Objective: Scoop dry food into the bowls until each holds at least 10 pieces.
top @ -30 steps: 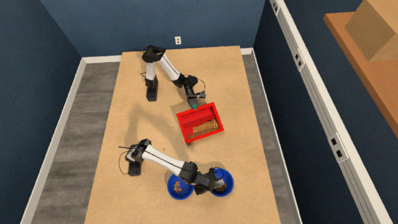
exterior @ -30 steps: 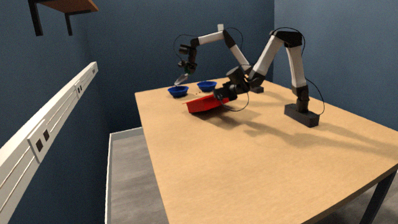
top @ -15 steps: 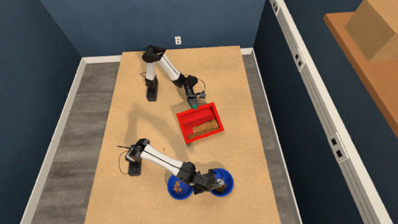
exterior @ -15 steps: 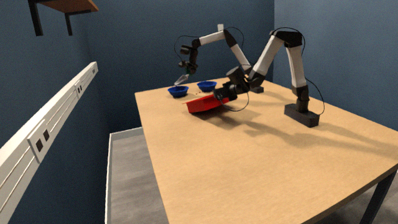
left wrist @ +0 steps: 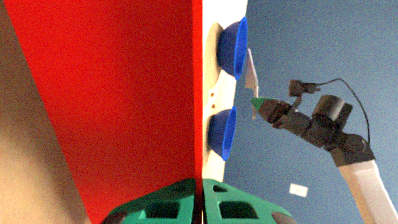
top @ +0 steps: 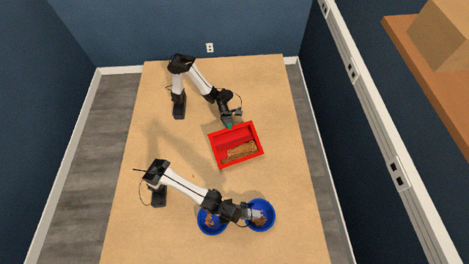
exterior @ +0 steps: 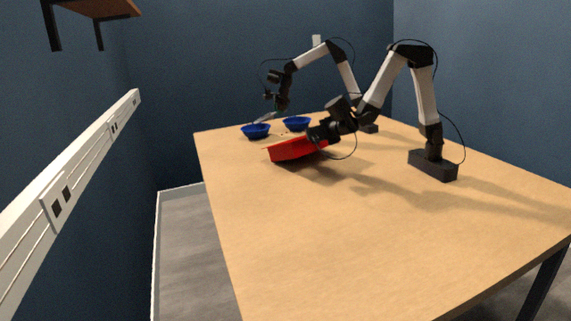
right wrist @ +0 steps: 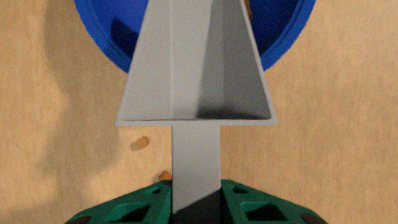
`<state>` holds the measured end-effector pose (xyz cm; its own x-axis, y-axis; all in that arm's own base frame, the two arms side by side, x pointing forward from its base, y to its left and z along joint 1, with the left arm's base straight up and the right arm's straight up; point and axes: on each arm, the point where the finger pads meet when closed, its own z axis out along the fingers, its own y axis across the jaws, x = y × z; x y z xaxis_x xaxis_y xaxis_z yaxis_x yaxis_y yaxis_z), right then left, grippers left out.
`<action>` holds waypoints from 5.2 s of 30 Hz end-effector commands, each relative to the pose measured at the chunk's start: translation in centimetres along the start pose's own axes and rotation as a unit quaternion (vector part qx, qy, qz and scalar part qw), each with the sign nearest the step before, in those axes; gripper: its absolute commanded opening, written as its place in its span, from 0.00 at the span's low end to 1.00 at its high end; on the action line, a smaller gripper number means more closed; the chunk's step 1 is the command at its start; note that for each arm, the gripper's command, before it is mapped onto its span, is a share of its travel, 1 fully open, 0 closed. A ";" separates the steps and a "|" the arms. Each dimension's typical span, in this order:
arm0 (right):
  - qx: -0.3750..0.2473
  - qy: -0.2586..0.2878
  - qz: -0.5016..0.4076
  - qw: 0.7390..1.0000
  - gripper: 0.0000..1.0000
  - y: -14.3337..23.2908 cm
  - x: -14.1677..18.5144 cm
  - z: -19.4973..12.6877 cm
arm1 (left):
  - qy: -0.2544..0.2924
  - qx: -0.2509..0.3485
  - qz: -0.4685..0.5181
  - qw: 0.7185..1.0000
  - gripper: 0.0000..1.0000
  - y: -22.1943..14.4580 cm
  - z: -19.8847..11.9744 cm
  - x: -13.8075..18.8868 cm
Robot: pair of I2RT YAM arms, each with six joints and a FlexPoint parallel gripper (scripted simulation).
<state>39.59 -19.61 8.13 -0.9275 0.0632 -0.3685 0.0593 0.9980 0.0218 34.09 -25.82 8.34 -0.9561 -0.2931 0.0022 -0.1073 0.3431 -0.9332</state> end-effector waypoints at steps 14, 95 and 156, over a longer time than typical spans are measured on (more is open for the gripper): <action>0.008 -0.066 0.028 0.997 0.00 -0.9 -1.9 -0.8 | 0.008 0.011 0.019 1.000 0.00 -0.5 0.1 0.1; -0.070 -0.169 0.049 0.982 0.00 -1.2 -2.1 -0.5 | 0.017 0.031 -0.001 0.999 0.00 2.4 -1.4 0.6; -0.070 -0.169 0.049 0.982 0.00 -1.2 -2.1 -0.5 | 0.013 0.075 0.008 0.997 0.28 2.9 -1.9 0.4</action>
<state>40.77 -20.82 7.39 -0.7793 0.1937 -0.5959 0.0843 0.9748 0.2066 32.94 -23.15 5.45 -0.9609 -0.2766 0.0109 -0.0760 0.2255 -0.9713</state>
